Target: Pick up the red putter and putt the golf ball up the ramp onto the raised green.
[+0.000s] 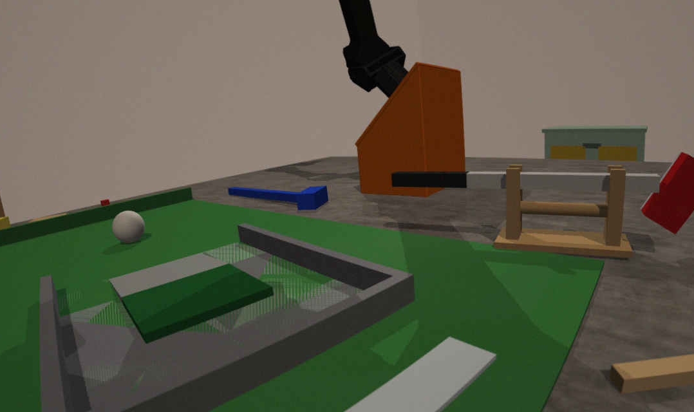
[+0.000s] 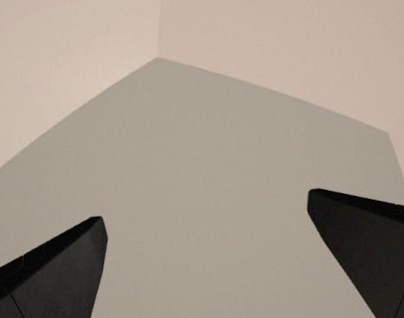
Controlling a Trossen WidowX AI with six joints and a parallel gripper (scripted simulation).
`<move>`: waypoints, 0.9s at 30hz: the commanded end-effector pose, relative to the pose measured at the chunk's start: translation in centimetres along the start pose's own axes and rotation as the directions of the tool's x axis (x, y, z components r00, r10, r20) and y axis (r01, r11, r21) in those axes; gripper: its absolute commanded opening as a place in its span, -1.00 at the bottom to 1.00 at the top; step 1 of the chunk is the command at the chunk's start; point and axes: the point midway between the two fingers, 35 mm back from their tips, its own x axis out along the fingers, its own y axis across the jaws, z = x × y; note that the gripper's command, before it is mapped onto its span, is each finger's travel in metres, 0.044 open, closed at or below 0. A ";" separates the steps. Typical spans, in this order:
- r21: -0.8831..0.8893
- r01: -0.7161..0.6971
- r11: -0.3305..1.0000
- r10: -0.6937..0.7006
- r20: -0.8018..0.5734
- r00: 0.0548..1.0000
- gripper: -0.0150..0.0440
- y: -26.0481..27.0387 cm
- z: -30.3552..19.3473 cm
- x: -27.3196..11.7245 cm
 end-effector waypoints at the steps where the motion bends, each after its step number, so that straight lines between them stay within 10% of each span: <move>1: -0.009 0.003 1.000 -0.003 -0.002 1.000 0.95 -0.1 0.0 0.0; 16: -0.756 0.438 0.487 -0.528 0.145 0.837 1.00 -19.3 7.6 -2.2; 27: -0.931 0.330 -0.157 -0.822 0.309 0.479 1.00 -29.0 15.1 -13.8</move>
